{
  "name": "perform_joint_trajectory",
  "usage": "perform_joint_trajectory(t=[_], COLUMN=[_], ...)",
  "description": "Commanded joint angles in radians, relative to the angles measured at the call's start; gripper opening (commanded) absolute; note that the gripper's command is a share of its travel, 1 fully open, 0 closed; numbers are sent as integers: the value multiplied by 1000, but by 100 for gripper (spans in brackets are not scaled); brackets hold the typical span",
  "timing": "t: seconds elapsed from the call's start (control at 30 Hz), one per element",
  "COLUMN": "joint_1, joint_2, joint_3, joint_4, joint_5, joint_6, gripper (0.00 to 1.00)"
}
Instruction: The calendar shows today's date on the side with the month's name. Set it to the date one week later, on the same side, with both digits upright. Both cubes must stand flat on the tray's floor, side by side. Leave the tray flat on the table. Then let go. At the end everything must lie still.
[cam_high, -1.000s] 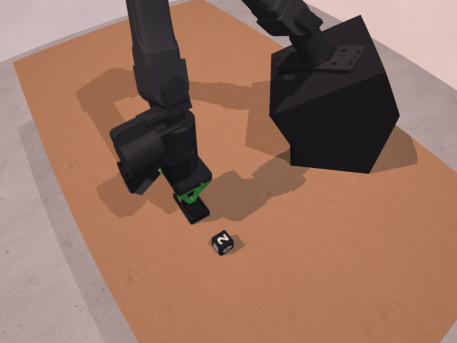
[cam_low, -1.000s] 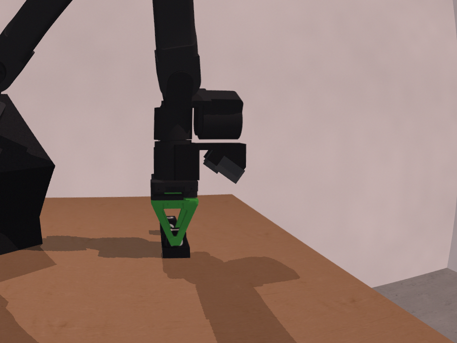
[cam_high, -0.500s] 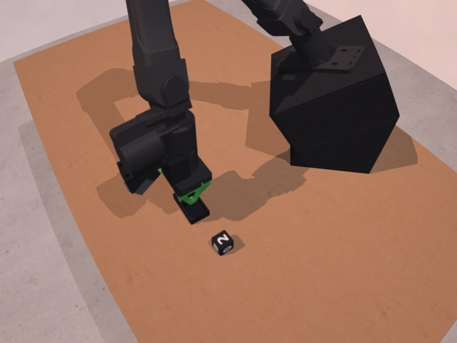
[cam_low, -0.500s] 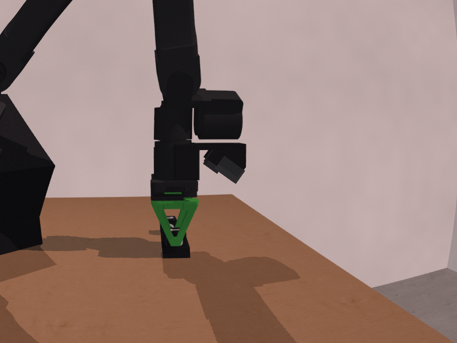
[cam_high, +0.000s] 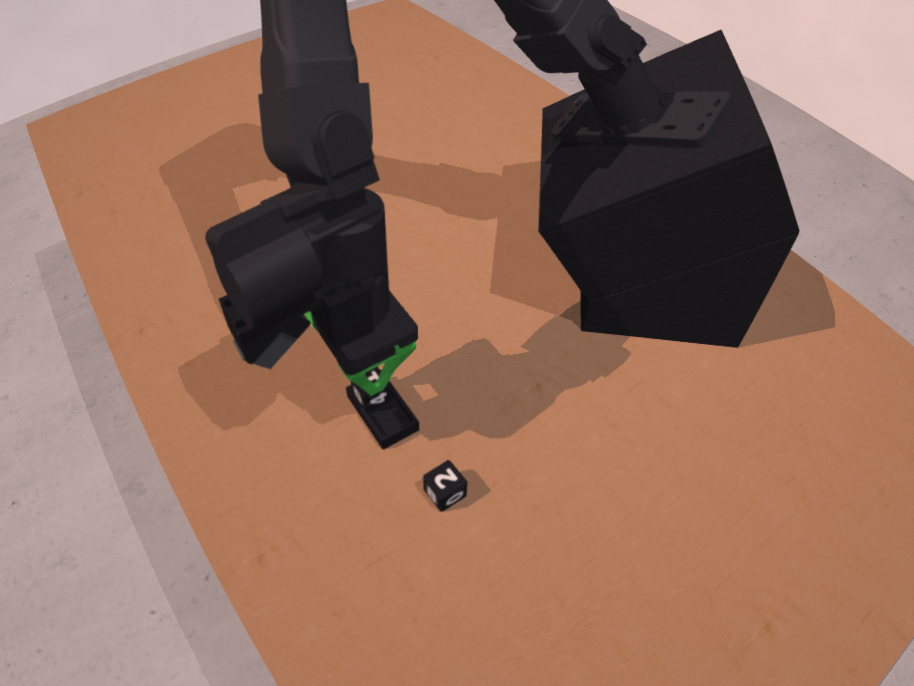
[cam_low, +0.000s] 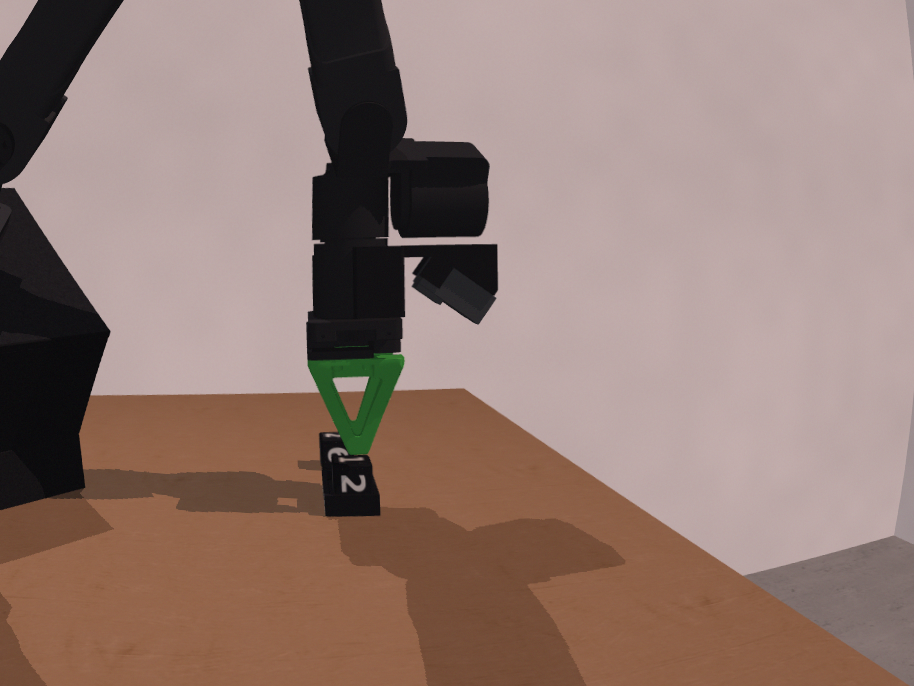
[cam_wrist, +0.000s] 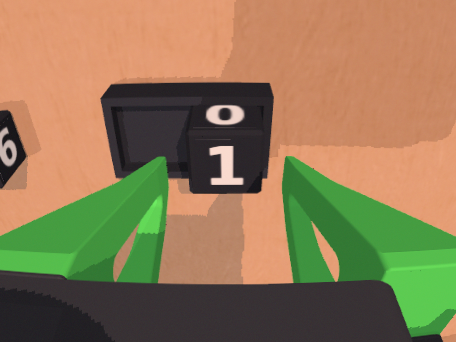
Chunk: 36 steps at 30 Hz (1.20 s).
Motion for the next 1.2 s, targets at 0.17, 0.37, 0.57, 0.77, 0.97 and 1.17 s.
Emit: perform_joint_trajectory(t=[0.17, 0.37, 0.57, 0.77, 0.97, 1.17], joint_1=[78, 112, 117, 117, 117, 117], joint_2=[-140, -178, -183, -179, -179, -179], joint_3=[39, 68, 60, 60, 60, 60], joint_4=[-198, -284, -299, -299, -294, -294], joint_5=[34, 45, 47, 47, 45, 45], joint_6=[79, 116, 122, 122, 121, 121], gripper=[45, 45, 100, 100, 100, 100])
